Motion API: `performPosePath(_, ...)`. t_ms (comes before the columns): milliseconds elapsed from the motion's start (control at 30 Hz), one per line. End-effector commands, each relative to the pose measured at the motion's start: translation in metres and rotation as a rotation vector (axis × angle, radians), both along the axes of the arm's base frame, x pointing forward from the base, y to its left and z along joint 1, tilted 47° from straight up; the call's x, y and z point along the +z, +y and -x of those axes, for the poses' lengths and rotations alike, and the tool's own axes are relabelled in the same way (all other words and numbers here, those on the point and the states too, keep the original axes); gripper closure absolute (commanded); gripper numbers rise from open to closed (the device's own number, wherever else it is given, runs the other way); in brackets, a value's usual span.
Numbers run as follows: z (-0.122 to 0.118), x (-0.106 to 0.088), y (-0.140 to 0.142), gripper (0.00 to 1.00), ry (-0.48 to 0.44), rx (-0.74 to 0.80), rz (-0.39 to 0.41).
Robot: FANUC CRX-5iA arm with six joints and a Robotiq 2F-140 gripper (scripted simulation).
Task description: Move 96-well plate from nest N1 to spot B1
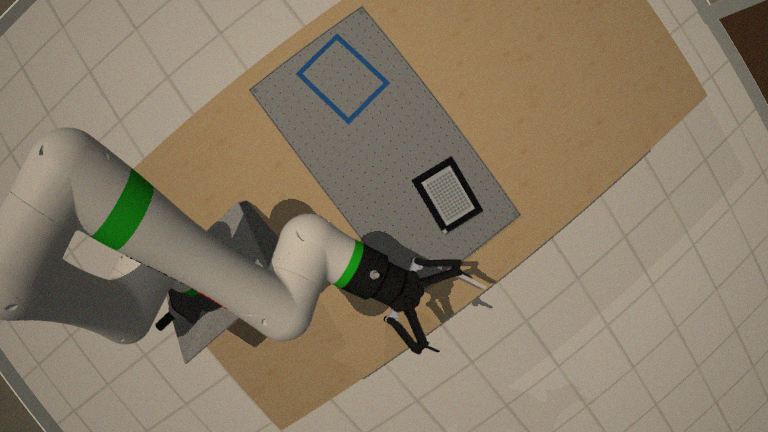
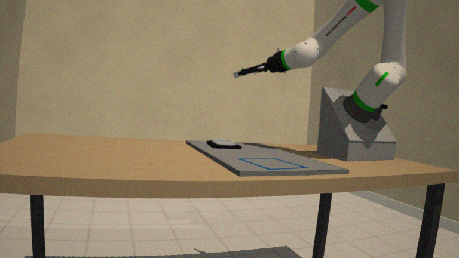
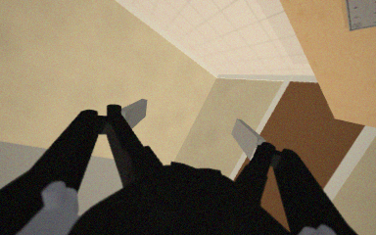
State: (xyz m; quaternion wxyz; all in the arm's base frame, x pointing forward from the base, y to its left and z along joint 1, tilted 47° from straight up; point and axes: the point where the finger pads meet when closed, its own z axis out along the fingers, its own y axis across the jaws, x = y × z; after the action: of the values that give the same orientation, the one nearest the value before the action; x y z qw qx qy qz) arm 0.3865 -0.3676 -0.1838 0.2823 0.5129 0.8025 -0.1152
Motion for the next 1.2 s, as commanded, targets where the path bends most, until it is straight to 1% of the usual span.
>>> performPosePath(0, -0.017, 0.004, -0.002, 0.0, 0.014, 0.1, 0.05)
performPosePath(333, -0.063, 0.014, 0.001, 0.0, 0.053, 0.383, 0.2)
performPosePath(400, -0.063, 0.014, 0.001, 0.0, 0.053, 0.383, 0.2)
performPosePath(867, -0.125, 0.028, 0.017, 0.0, 0.101, 0.769, 0.433)
performPosePath(900, -0.128, 0.029, 0.018, 0.0, 0.104, 0.791, 0.447)
performPosePath(967, -0.128, 0.029, 0.018, 0.0, 0.104, 0.791, 0.447)
performPosePath(1167, -0.152, 0.034, 0.03, 0.0, 0.122, 0.949, 0.554)
